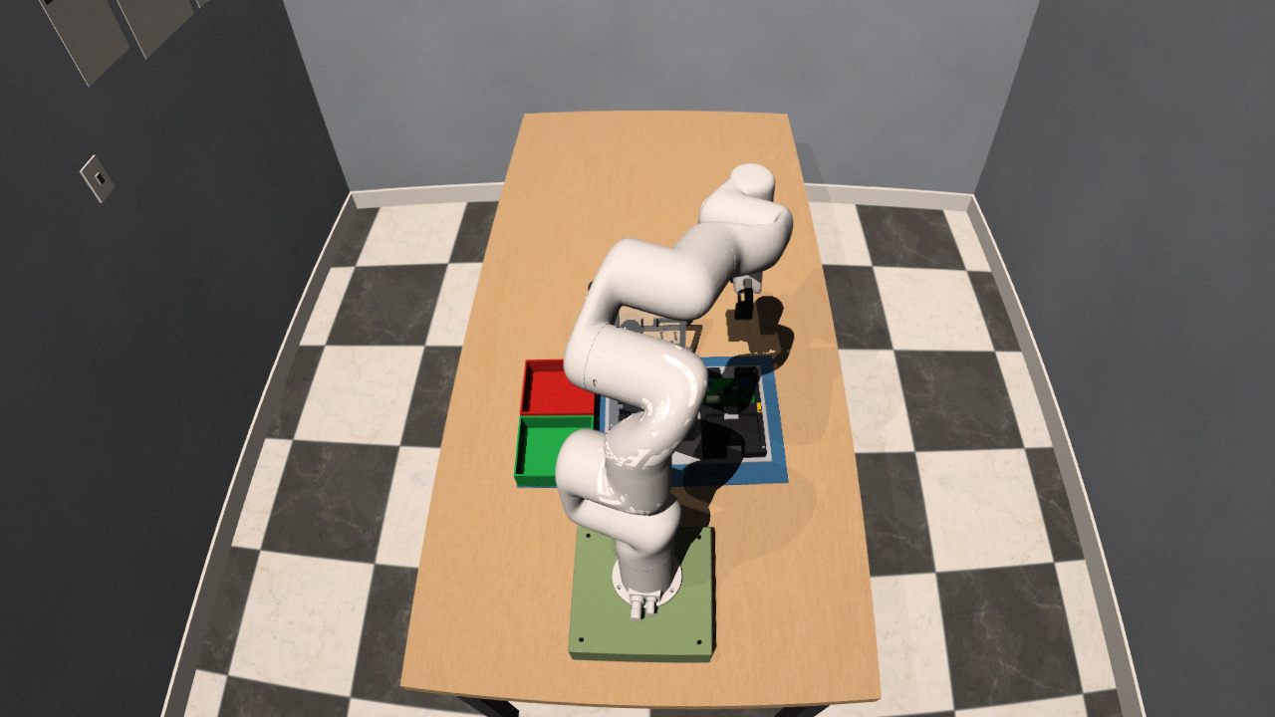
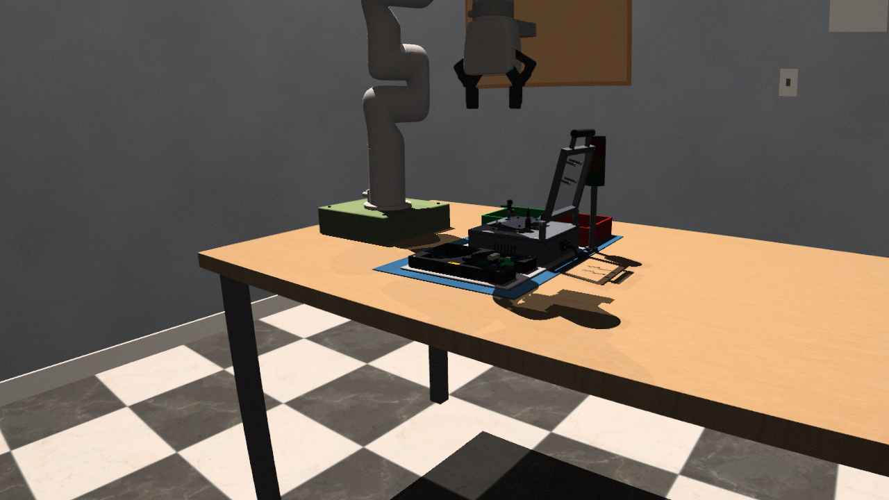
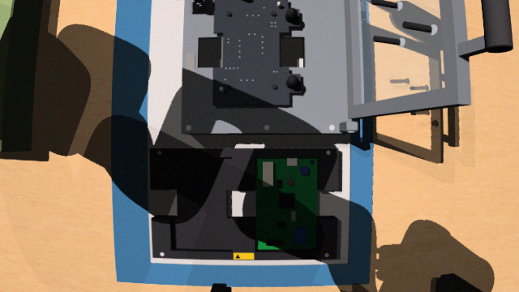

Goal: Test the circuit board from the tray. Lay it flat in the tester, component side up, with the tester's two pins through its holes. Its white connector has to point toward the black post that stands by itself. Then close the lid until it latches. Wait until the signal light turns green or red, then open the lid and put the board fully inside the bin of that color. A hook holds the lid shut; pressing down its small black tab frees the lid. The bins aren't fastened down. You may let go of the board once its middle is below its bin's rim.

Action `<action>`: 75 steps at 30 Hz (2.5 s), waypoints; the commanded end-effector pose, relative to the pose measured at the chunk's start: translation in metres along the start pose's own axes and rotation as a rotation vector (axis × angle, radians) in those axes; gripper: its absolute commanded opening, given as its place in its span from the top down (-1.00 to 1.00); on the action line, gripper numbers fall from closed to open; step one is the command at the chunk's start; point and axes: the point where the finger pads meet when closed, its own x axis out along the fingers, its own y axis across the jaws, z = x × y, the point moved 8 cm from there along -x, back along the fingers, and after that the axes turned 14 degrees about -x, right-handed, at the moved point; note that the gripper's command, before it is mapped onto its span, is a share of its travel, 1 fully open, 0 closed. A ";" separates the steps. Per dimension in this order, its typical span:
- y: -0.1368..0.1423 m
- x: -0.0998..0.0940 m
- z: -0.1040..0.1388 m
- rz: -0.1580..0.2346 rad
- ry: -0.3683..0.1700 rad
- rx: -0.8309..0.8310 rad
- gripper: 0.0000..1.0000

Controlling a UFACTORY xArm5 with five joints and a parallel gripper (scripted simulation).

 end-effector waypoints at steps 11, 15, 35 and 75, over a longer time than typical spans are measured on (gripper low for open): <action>0.001 0.064 0.000 0.003 -0.002 0.000 -1.00; 0.001 0.097 0.000 0.003 -0.002 0.000 -1.00; 0.002 0.216 -0.001 0.003 -0.002 0.000 -1.00; 0.003 0.274 -0.001 0.003 -0.002 0.000 -1.00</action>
